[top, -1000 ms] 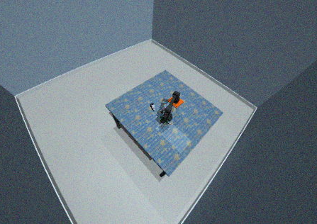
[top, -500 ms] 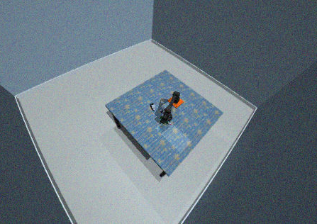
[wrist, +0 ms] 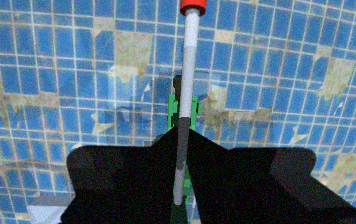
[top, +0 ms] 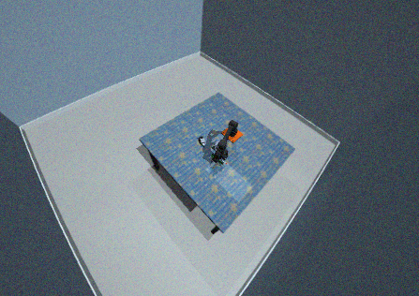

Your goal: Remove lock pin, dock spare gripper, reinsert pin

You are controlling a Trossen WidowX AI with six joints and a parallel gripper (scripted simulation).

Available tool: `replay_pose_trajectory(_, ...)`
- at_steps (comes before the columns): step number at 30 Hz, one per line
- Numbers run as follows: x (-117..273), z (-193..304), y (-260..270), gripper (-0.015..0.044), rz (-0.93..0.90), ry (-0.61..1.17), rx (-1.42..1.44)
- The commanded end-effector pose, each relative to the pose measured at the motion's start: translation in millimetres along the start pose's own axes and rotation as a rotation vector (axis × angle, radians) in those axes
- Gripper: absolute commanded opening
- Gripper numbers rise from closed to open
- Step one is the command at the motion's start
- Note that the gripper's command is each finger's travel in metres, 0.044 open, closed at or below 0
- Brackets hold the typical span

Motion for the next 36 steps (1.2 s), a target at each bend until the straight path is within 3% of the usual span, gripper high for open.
replay_pose_trajectory(1,8.4,-1.1,0.1,0.0000,0.002,-0.001,0.000)
replay_pose_trajectory(16,14.4,0.5,0.6,0.0000,-0.008,0.004,-0.001)
replay_pose_trajectory(36,37.1,53.7,-11.7,0.0000,-0.007,0.009,0.001)
Point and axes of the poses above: the point midway between the two fingers, 35 mm back from their tips, its own x axis back along the fingers, its own y axis across the jaws, z = x × y, the point moved 4 cm from there along x, back along the fingers, and after that the axes turned 9 degrees about -x, right-handed, at the moved point
